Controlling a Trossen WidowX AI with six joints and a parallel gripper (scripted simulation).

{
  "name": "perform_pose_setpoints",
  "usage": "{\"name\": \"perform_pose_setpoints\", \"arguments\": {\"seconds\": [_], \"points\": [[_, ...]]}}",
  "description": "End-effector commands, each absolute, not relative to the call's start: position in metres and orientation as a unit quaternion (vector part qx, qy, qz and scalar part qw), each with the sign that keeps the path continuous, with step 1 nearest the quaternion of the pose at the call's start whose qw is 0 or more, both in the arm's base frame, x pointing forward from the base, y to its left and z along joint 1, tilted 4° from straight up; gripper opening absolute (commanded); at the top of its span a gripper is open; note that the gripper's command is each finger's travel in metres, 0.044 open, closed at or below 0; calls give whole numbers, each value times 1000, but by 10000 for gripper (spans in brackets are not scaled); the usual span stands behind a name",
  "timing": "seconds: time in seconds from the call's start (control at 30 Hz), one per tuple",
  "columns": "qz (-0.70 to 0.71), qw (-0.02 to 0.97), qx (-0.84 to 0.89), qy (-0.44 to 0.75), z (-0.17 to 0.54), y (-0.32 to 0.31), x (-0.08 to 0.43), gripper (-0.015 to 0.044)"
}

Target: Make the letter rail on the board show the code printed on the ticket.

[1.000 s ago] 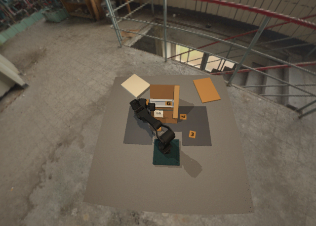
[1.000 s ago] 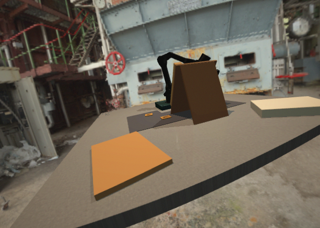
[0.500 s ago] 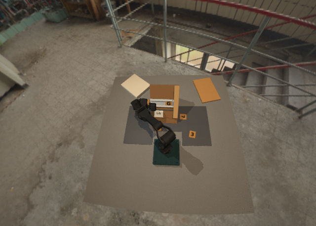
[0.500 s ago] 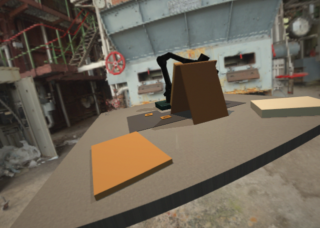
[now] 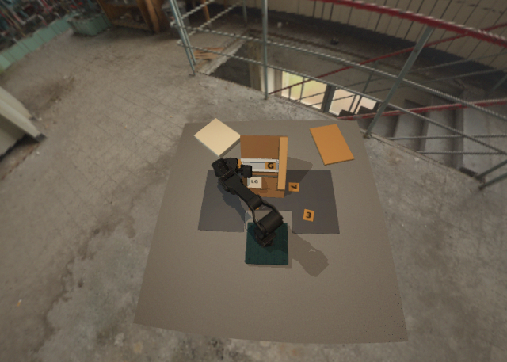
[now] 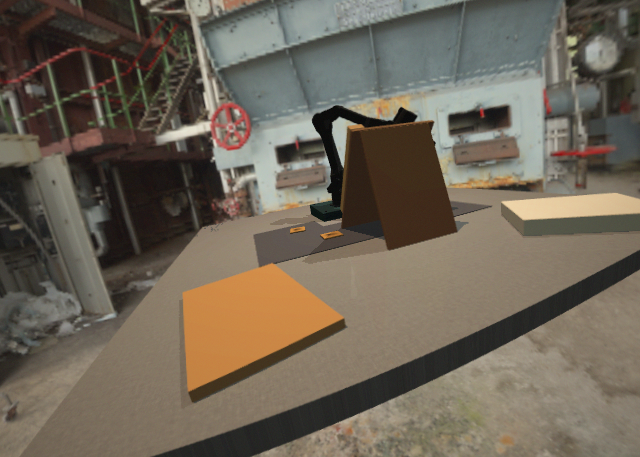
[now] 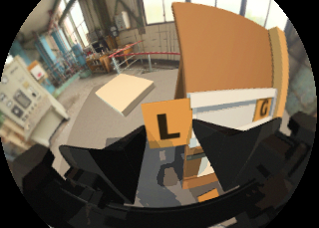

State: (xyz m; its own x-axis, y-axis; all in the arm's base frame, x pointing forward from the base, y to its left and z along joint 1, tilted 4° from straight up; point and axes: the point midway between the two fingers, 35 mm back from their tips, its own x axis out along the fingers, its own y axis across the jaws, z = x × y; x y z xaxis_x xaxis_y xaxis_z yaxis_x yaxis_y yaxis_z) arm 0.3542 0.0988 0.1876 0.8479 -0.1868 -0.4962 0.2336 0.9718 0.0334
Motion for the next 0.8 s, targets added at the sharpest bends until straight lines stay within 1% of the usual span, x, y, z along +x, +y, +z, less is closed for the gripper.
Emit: {"name": "perform_pose_setpoints", "arguments": {"seconds": [0.0,0.77], "points": [[-108,960,45,254,187,96,353,0],[-108,960,45,254,187,85,351,0]]}}
